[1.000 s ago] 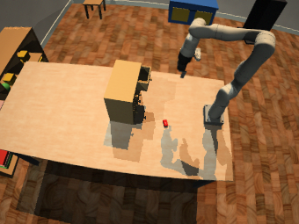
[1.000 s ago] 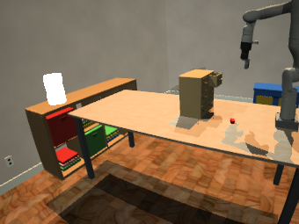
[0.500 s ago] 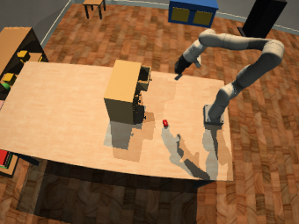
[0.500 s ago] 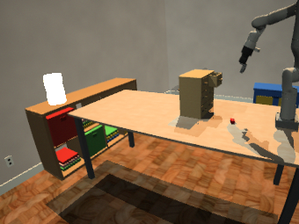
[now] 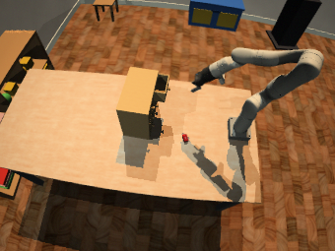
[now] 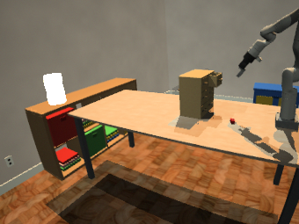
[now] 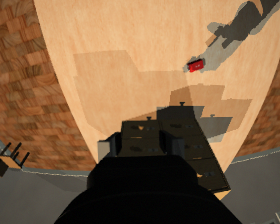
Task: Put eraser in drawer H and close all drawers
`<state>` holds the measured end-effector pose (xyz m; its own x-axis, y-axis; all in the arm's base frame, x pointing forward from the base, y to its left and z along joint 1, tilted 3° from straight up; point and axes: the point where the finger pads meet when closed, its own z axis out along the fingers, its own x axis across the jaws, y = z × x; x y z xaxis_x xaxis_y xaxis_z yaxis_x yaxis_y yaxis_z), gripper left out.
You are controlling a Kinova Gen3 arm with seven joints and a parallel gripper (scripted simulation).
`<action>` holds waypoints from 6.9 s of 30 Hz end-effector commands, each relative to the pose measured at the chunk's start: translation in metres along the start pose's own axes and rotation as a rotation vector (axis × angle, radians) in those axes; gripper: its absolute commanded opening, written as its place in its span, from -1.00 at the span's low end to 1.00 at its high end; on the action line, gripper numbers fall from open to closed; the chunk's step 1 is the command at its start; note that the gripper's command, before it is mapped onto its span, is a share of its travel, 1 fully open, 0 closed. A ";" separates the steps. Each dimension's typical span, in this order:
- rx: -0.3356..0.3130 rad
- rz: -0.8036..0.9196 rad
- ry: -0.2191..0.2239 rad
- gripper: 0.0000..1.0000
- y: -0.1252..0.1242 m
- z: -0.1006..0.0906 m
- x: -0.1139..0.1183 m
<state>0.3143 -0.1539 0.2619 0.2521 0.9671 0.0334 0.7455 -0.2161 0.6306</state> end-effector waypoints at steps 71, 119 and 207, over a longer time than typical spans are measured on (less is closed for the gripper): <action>-0.141 -0.006 0.012 -1.00 -0.003 0.027 0.005; -0.141 -0.006 0.012 -1.00 0.034 0.079 0.006; -0.141 -0.006 0.012 -1.00 0.045 0.086 0.006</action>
<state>0.3997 -0.1692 0.2238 0.2416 0.9697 0.0371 0.6531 -0.1908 0.7329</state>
